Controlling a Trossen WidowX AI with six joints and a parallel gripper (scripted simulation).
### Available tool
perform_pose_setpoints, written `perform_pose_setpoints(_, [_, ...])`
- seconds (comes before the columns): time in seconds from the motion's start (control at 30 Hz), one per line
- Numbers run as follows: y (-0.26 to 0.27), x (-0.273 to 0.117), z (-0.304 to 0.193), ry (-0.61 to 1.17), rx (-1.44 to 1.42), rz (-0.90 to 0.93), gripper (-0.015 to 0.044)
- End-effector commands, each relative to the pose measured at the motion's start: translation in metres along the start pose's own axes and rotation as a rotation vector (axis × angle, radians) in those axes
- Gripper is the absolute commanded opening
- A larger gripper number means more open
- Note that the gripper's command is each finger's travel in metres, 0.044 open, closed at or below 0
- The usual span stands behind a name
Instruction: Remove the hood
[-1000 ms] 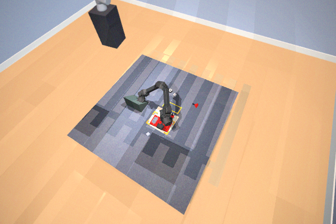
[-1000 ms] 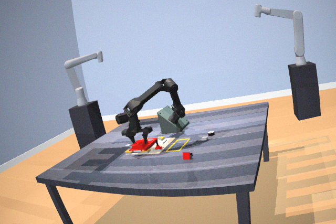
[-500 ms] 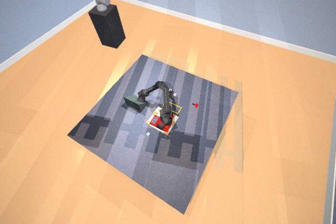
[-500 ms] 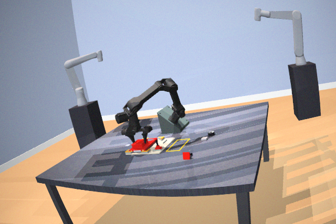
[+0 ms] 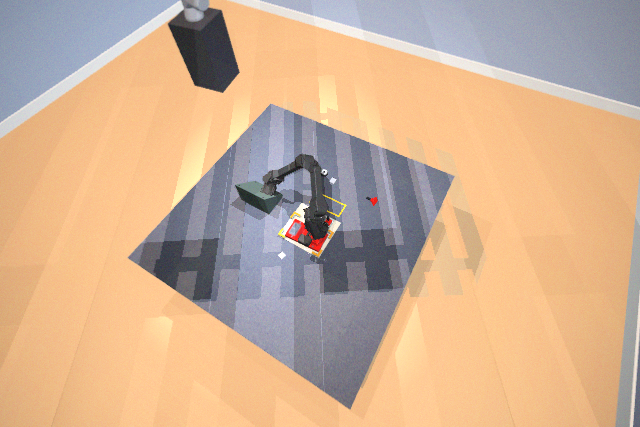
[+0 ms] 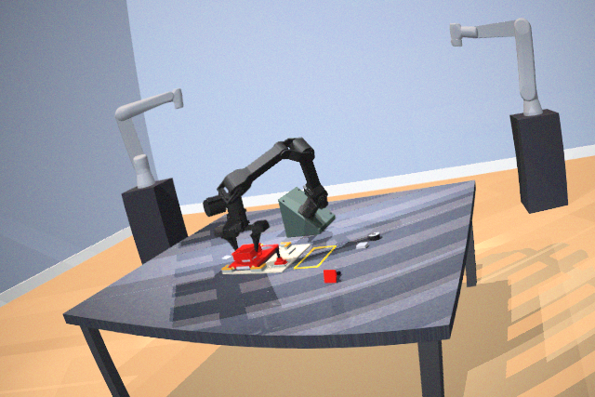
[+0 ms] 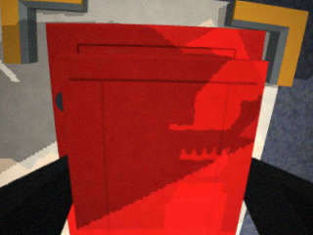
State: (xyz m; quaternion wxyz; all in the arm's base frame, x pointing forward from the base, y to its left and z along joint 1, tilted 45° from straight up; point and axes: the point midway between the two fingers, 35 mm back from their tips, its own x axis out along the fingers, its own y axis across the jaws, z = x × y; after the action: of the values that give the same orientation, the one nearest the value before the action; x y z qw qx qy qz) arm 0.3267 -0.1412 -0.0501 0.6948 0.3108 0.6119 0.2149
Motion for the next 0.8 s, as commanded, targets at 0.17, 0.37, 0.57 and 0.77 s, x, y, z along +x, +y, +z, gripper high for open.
perform_pose_setpoints(0.17, [0.0,-0.007,0.0,0.002,-0.005,-0.005,0.0])
perform_pose_setpoints(0.37, [0.0,-0.011,0.0,0.002,-0.005,-0.005,0.0])
perform_pose_setpoints(0.57, [-0.001,-0.019,0.0,0.002,-0.004,-0.006,0.0])
perform_pose_setpoints(0.77, [-0.001,-0.044,0.001,0.002,-0.004,-0.007,0.0])
